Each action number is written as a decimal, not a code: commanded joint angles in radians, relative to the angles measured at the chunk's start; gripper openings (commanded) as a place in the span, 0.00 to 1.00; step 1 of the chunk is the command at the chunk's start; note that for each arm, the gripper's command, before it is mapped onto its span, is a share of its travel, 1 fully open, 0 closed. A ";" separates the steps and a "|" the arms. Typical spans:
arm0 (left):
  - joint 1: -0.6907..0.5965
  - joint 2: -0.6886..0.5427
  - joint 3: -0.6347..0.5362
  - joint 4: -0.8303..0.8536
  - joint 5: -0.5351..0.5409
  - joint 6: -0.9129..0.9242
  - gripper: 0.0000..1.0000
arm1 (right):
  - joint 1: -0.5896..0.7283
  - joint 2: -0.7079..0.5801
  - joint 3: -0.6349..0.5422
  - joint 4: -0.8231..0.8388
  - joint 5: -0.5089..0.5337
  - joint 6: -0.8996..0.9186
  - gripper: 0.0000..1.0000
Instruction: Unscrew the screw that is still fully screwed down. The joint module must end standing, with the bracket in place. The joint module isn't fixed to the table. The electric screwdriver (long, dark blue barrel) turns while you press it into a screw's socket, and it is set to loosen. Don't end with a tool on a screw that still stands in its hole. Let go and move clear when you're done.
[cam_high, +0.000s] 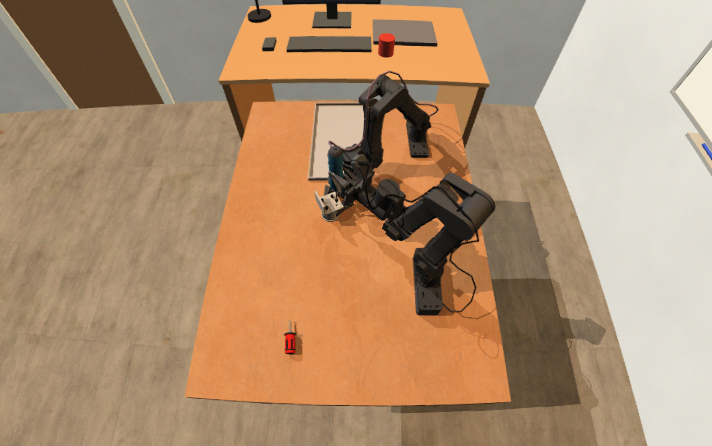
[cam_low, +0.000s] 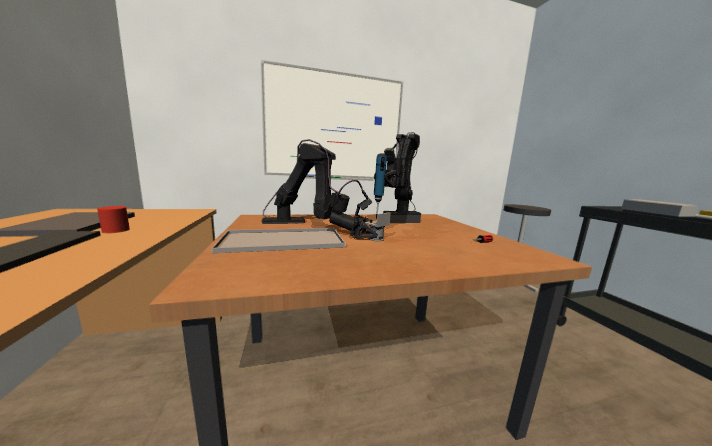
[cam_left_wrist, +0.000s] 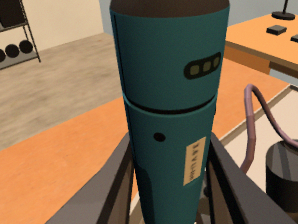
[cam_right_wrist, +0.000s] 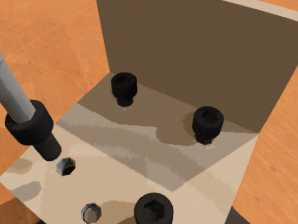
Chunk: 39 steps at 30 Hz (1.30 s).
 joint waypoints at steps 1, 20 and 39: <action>-0.009 -0.062 0.068 0.029 -0.013 0.001 0.42 | 0.006 0.011 -0.016 -0.020 -0.007 0.008 0.59; -0.019 -0.141 0.089 -0.086 -0.023 0.007 0.42 | 0.006 0.011 -0.016 -0.020 -0.007 0.008 0.59; -0.022 -0.110 0.105 -0.102 -0.022 0.008 0.42 | 0.006 0.011 -0.016 -0.020 -0.007 0.008 0.59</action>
